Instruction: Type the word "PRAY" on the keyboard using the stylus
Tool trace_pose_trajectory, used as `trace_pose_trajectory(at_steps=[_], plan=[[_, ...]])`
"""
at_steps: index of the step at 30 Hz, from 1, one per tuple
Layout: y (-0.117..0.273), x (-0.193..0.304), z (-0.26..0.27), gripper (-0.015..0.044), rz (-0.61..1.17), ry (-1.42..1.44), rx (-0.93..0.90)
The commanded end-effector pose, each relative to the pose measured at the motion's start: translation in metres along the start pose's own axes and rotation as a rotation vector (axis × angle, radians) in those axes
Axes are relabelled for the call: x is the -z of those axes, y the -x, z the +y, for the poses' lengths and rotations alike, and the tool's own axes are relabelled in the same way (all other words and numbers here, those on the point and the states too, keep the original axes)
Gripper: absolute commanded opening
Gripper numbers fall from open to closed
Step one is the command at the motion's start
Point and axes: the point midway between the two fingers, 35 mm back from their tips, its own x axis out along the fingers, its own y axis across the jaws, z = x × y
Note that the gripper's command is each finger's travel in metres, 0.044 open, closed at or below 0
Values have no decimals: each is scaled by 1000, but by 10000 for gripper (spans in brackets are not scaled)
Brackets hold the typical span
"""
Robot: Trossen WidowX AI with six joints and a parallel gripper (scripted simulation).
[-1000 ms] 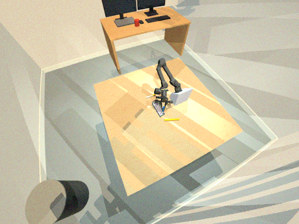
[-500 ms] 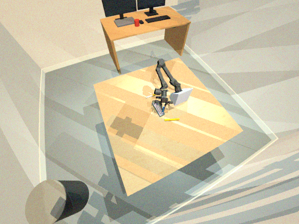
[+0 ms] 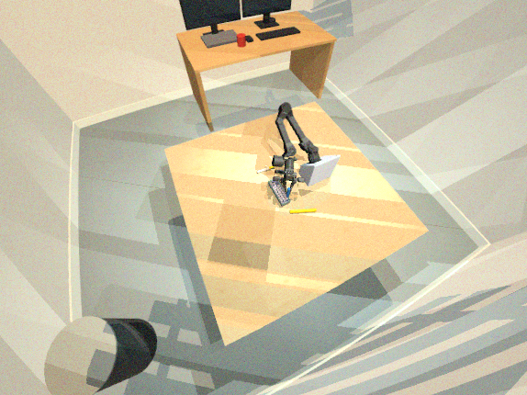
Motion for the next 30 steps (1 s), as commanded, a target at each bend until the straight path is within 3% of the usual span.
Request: trace_pose_trajectory(at_steps=[1, 23, 30], plan=[[6, -11, -2, 81, -8, 0, 5], [15, -26, 1, 85, -9, 4, -1], [11, -29, -4, 0, -10, 3, 0]])
